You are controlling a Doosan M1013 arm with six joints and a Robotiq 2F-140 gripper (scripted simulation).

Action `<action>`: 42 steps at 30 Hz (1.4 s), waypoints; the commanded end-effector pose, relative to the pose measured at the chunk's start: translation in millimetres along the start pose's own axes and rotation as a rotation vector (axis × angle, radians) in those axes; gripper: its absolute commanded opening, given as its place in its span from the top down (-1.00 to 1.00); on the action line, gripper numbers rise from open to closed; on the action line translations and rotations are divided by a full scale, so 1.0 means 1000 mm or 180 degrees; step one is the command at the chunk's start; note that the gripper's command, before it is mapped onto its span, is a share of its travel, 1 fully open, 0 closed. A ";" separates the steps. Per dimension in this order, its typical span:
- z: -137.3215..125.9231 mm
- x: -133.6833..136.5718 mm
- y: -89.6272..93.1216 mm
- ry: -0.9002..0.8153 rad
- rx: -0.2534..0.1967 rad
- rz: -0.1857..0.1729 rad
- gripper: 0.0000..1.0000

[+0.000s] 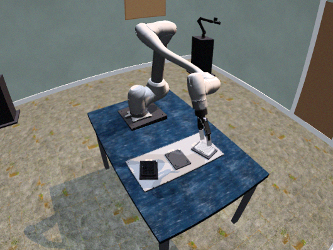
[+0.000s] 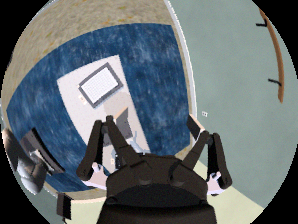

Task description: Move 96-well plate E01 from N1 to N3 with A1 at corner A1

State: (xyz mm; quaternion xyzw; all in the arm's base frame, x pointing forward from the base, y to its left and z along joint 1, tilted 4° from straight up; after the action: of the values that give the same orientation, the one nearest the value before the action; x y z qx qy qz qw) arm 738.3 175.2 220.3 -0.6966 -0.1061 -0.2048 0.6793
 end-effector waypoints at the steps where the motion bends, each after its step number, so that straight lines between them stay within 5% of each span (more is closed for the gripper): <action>1: -0.060 -0.005 0.024 0.0726 -0.0195 0.0191 -1.00; 3: -0.092 -0.010 0.033 0.1179 -0.0290 0.0288 -1.00; 6: -0.099 -0.011 0.035 0.1260 -0.0312 0.0307 -1.00; 7: -0.136 -0.019 0.045 0.1786 -0.0434 0.0413 -1.00; 21: -0.302 -0.080 0.073 0.4246 -0.1101 0.0810 -1.00; 23: -0.302 -0.080 0.073 0.4246 -0.1101 0.0810 -1.00; 28: -0.351 -0.107 0.076 0.5224 -0.1425 0.0935 -1.00; 36: -0.355 -0.109 0.076 0.5288 -0.1447 0.0942 -1.00; 37: -0.355 -0.109 0.076 0.5288 -0.1447 0.0942 1.00; 42: -0.355 -0.109 0.076 0.5288 -0.1447 0.0942 1.00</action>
State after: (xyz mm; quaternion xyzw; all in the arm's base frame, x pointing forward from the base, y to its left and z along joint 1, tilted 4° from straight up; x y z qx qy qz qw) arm 626.4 -165.9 104.0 -0.4485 0.5528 -0.5737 0.4051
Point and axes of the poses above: the point where the finger pads meet when closed, its own y axis out along the fingers, its own x axis across the jaws, z = x × y, the point moved 4 cm from there along -y, back along the fingers, and after that the axes turned 7 degrees about -y, right-handed, at the moved point
